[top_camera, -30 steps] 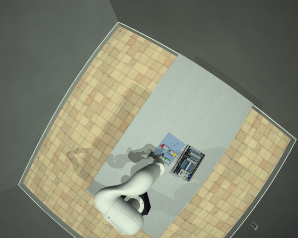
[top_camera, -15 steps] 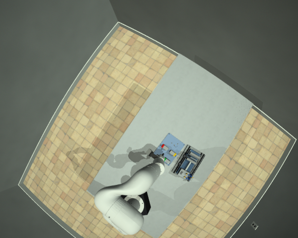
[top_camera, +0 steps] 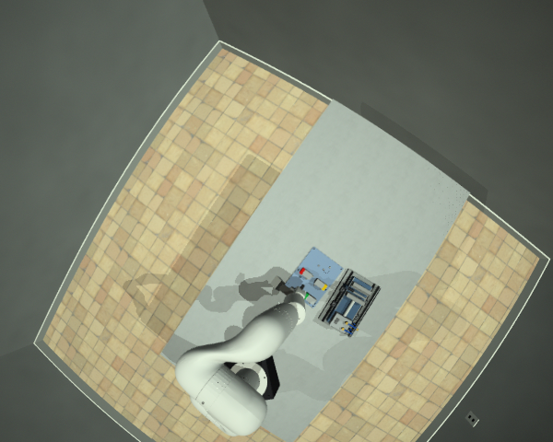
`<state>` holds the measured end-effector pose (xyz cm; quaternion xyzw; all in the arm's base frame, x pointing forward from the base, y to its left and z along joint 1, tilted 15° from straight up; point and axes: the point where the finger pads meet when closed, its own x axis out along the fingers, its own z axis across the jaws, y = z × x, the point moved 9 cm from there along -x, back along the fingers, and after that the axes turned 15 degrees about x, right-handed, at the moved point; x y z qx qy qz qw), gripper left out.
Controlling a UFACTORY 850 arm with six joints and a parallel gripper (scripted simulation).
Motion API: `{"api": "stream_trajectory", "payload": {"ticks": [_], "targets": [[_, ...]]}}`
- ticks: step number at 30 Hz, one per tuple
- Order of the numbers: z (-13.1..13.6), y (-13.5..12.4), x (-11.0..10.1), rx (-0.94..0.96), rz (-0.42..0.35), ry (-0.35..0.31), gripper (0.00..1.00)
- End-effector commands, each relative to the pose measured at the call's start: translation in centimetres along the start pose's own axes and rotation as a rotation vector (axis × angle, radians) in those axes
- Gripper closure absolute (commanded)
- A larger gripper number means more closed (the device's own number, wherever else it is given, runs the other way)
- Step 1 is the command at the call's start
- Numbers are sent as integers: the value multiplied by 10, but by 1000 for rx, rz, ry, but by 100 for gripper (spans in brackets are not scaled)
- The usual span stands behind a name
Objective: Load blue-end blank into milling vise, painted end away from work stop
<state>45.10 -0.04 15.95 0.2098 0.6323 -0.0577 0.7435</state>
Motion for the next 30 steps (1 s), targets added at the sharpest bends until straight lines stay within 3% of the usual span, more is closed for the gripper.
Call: {"api": "stream_trajectory", "payload": {"ticks": [1,15,25,30], "targets": [[1,0,0,-31,0,-1,100],[1,0,1,-109,0,-1,100],[37,-34,2,-109,0,-1,100],[37,-34,2,-109,0,-1,100]]}}
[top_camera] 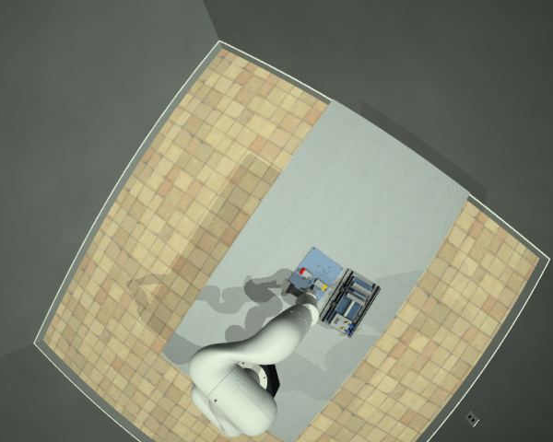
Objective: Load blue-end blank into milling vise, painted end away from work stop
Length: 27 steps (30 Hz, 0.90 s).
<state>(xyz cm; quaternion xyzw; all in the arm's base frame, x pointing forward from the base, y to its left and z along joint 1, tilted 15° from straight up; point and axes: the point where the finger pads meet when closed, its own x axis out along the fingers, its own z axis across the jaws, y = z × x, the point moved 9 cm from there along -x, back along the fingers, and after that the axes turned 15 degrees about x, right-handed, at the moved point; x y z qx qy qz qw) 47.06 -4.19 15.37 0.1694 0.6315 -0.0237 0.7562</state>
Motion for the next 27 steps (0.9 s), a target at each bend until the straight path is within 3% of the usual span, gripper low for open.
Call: {"api": "stream_trajectory", "payload": {"ticks": [1,12,19,27], "targets": [[4,-2,0,0,0,6,100],[36,-39,1,0,-1,6,100],[36,-39,1,0,-1,6,100],[60,-68,2,-1,0,4,100]]}}
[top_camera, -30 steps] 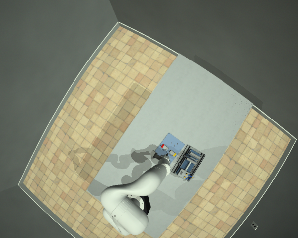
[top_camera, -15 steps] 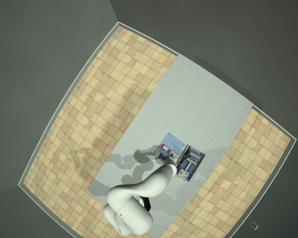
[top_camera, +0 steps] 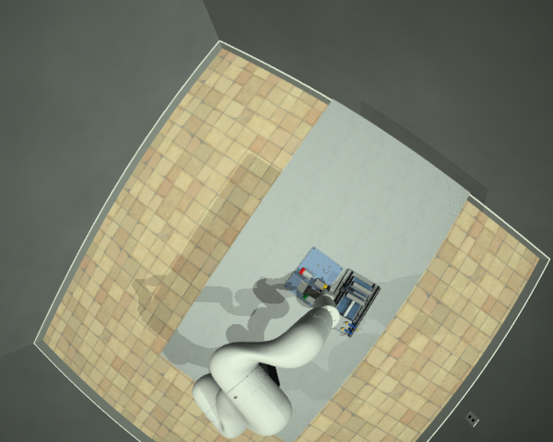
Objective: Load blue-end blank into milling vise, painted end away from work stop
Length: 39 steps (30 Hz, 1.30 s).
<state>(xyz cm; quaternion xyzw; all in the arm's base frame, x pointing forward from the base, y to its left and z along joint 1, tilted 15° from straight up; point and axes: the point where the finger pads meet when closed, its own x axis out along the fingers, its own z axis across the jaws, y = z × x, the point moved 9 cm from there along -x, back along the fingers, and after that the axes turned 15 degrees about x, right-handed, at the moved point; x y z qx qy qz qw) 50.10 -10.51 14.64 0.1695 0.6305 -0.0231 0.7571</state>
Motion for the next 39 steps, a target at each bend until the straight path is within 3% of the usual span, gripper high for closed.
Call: {"api": "stream_trajectory", "payload": {"ticks": [1,9,19,26,36,39], "targets": [[18,-18,0,0,-2,8,100],[21,-22,1,0,-2,8,100],[53,-58,2,0,-2,8,100],[53,-58,2,0,-2,8,100],[85,-95,3,0,-2,8,100],[85,-95,3,0,-2,8,100]]}}
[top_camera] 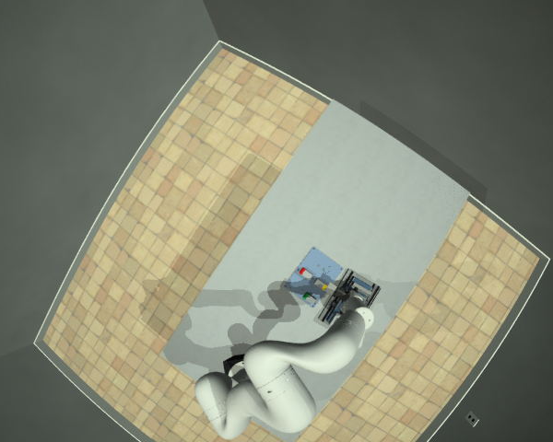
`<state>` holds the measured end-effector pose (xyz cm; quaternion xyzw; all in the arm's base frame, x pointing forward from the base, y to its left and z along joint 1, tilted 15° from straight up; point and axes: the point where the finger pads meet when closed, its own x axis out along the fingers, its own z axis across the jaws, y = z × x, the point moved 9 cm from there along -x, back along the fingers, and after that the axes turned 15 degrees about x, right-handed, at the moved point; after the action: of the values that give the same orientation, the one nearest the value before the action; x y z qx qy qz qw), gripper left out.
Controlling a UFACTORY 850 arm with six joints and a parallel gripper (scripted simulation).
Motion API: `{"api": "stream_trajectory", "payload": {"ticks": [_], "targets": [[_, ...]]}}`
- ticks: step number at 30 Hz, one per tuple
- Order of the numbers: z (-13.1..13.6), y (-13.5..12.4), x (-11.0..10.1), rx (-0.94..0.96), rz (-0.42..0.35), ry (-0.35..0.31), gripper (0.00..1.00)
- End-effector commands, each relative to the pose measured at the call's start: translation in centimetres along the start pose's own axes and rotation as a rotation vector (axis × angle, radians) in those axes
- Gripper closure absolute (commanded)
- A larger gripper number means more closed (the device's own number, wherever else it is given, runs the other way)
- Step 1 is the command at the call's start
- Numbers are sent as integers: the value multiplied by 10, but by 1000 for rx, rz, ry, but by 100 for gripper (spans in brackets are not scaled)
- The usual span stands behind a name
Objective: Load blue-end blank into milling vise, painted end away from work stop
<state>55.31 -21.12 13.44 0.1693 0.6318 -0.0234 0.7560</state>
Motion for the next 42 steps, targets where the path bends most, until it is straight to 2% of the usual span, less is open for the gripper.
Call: {"api": "stream_trajectory", "payload": {"ticks": [1,4,14,22,31,42], "targets": [[7,-5,0,0,-1,5,100],[7,-5,0,0,-1,5,100],[46,-48,2,0,-1,5,100],[46,-50,1,0,-1,2,100],[67,-71,3,0,-2,5,100],[63,-68,2,0,-2,4,100]]}}
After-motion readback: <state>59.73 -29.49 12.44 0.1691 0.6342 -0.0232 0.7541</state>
